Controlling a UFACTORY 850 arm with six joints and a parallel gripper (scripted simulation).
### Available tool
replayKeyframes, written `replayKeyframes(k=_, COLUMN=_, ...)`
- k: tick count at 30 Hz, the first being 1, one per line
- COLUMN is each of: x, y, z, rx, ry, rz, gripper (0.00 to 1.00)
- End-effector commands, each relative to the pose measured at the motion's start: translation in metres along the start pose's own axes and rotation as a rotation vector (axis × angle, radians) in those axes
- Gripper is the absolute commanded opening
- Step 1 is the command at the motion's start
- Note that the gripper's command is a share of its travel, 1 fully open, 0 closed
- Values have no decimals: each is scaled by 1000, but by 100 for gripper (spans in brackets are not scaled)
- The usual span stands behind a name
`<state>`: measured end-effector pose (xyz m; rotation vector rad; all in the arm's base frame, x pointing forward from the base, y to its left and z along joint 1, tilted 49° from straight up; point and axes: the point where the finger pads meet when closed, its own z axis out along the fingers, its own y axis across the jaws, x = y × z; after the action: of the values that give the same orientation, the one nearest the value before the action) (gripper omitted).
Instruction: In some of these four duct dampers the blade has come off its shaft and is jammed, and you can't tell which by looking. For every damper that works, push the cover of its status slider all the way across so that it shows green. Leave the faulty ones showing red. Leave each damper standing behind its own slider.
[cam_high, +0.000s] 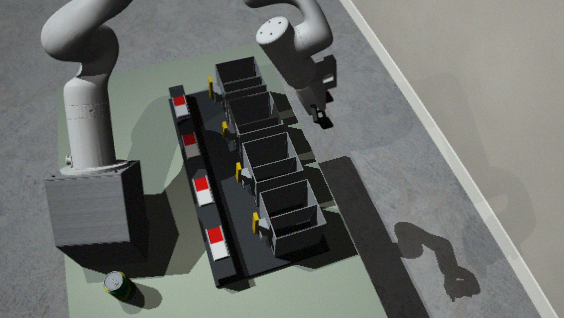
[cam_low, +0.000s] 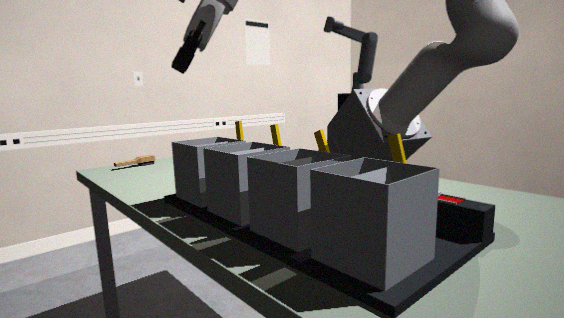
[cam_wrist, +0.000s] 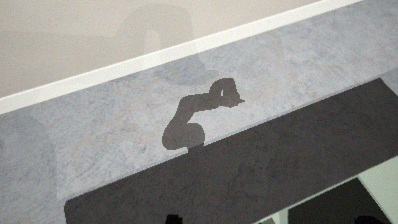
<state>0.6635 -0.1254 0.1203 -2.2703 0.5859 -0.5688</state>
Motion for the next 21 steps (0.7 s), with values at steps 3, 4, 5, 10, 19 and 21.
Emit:
replayKeyframes(k=3, x=1, y=0, z=-1, rx=0, ry=2, rz=-1, gripper=100)
replayKeyframes(k=4, x=1, y=0, z=-1, rx=0, ry=2, rz=-1, gripper=100)
replayKeyframes(k=5, x=1, y=0, z=-1, rx=0, ry=2, rz=-1, gripper=100)
replayKeyframes(k=10, x=1, y=0, z=-1, rx=0, ry=2, rz=-1, gripper=100)
replayKeyframes(k=19, x=1, y=2, z=0, rx=1, ry=-4, rz=-7, gripper=100)
replayKeyframes(k=21, x=-3, y=15, z=5, rx=7, ry=-42, rz=-42, gripper=100)
